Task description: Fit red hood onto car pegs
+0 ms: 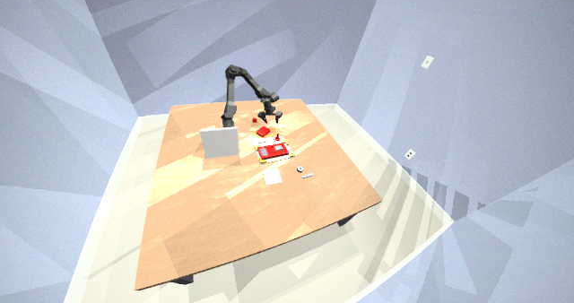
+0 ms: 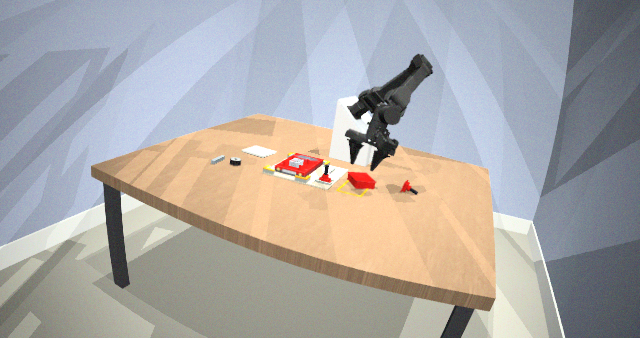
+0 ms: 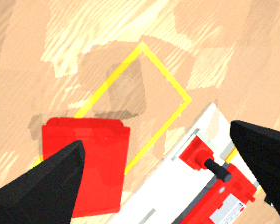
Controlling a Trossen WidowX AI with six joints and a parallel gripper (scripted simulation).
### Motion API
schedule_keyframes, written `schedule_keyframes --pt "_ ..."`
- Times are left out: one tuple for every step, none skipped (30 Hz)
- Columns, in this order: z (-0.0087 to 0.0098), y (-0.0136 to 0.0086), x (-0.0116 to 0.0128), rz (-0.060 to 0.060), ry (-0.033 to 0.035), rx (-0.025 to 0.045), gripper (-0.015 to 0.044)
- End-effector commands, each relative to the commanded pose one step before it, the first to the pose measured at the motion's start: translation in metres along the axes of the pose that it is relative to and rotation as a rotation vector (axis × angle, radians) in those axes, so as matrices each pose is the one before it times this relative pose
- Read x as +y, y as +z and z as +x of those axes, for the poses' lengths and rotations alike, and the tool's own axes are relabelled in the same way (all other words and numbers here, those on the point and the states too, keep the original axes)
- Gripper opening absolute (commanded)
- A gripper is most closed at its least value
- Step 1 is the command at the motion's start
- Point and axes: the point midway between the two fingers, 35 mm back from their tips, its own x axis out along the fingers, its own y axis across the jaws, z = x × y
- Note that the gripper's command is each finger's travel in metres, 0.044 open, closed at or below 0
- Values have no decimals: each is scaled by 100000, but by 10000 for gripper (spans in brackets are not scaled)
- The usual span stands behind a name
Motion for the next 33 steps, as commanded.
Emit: schedule_keyframes --pt "-1930 -4856 3453 28299 29985 10092 440" --pt "-4 -12 7 85 83 17 440" --pt "0 0 0 0 0 0 440" --pt "0 0 0 0 0 0 440" --pt "0 0 0 0 0 0 440" --pt "0 0 0 0 0 0 440" --pt "0 0 0 0 0 0 440" --pt "0 0 0 0 0 0 440" --pt "0 0 0 0 0 0 440" --pt "0 0 0 0 0 0 440" --pt "0 0 0 0 0 0 440" --pt "0 0 0 0 0 0 440" --pt "0 0 0 0 0 0 440" --pt "16 1 -1 0 -1 1 440" --pt "31 2 -3 -1 -2 2 440" --pt "47 3 -4 -1 -3 4 440" --pt "62 4 -5 -1 -3 5 440" --pt "76 4 -6 -1 -4 6 440" --pt "89 5 -7 -1 -4 6 440" --pt "94 5 -7 -1 -4 6 440" --pt "95 5 -6 -1 -4 6 440" --pt "95 5 -6 -1 -4 6 440" --pt "95 5 -6 -1 -4 5 440" --pt "95 4 -5 -1 -3 5 440" --pt "95 4 -5 -1 -3 5 440" --pt "95 4 -5 -1 -3 4 440" --pt "95 4 -5 -1 -2 4 440" --pt "95 3 -4 -1 -2 4 440" --pt "95 3 -4 -1 -2 3 440" --pt "95 3 -4 -1 -2 3 440" --pt "95 3 -3 0 -1 3 440" --pt "95 3 -3 0 -1 2 440" --pt "95 2 -3 0 -1 2 440"
